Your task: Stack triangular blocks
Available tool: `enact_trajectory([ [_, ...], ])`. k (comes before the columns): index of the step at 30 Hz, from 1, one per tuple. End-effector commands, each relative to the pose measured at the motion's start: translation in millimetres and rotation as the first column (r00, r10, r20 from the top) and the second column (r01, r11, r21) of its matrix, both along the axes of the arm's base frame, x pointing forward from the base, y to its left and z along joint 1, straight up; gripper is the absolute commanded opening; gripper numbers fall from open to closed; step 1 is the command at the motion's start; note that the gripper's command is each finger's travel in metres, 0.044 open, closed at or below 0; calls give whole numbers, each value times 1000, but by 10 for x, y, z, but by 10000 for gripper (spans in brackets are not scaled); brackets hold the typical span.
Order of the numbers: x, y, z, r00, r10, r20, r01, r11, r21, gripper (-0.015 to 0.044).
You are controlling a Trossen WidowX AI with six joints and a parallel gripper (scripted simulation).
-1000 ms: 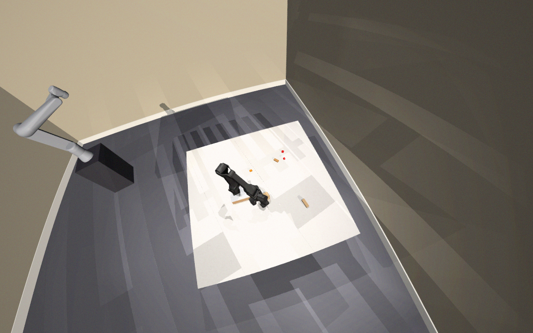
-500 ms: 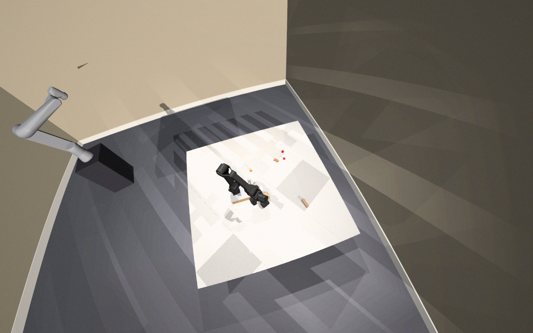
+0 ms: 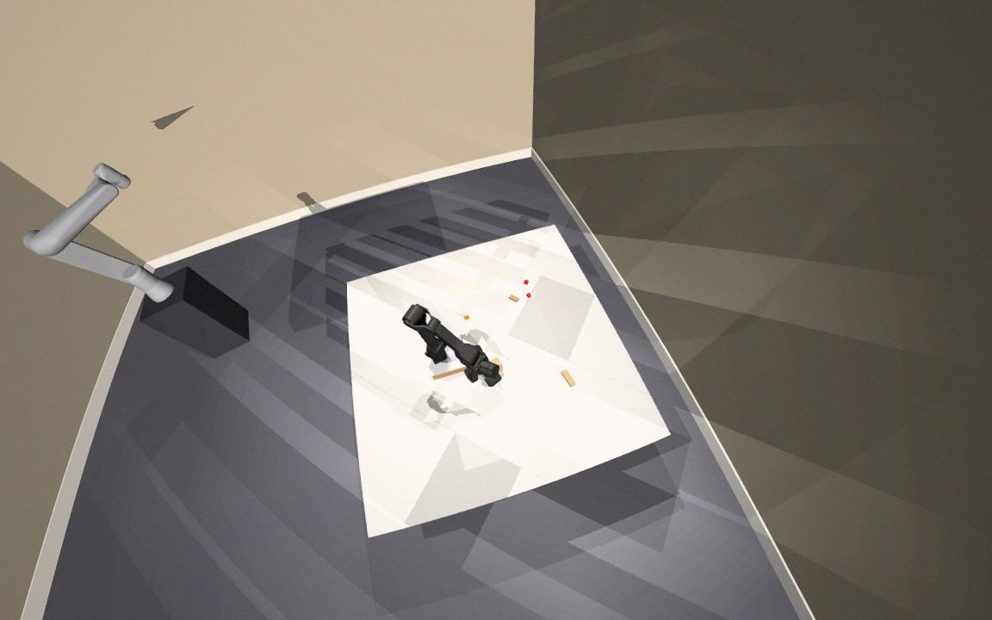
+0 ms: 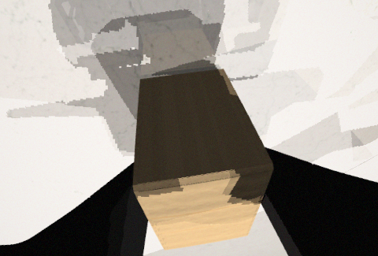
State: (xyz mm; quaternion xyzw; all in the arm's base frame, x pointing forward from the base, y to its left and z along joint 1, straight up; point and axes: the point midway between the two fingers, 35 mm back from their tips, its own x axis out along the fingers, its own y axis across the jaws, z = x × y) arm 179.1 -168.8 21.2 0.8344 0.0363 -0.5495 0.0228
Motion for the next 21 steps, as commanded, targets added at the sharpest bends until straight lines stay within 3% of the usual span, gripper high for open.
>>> enact_trajectory([
  [1, 1, -5, -3, 1000, -6, -2, 6, 1000, 1, 0],
  [21, 8, -3, -14, 1000, -2, -1, 2, 1000, 2, 0],
])
